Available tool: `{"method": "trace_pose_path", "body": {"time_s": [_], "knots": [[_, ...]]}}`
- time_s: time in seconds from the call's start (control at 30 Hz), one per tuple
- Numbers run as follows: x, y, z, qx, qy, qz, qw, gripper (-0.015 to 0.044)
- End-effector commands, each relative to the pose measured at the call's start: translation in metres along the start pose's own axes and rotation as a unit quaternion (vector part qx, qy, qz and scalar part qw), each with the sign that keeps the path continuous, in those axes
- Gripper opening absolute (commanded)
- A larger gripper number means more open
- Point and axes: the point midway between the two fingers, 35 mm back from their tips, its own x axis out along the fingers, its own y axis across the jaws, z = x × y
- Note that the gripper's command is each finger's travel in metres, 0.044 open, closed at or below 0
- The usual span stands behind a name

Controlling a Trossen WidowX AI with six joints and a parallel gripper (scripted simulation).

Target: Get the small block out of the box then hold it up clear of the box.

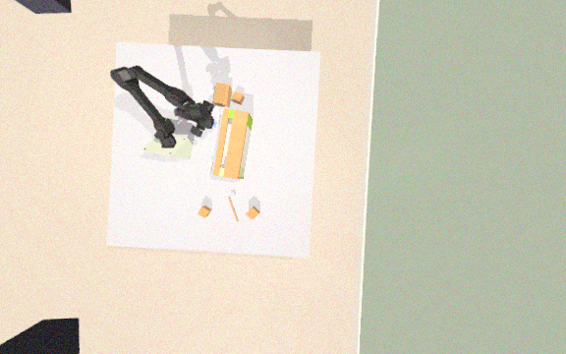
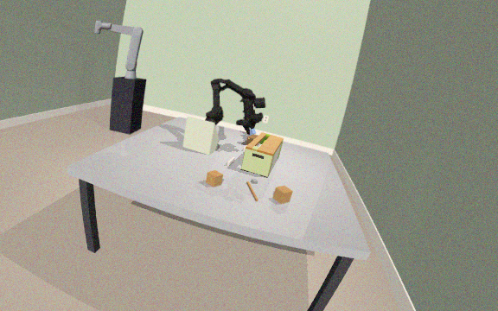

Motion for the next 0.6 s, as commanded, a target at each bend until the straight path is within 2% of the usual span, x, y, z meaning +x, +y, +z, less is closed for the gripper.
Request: {"method": "trace_pose_path", "body": {"time_s": [0.0, 0.27, 0.57], "knots": [[-0.003, -0.001, 0.000, 0.077, 0.004, 0.007, 0.997, 0.0000], [-0.010, -0.003, 0.001, 0.249, 0.011, 0.022, 0.968, 0.0000], [-0.018, -0.004, 0.001, 0.434, 0.023, 0.039, 0.900, 0.0000]]}}
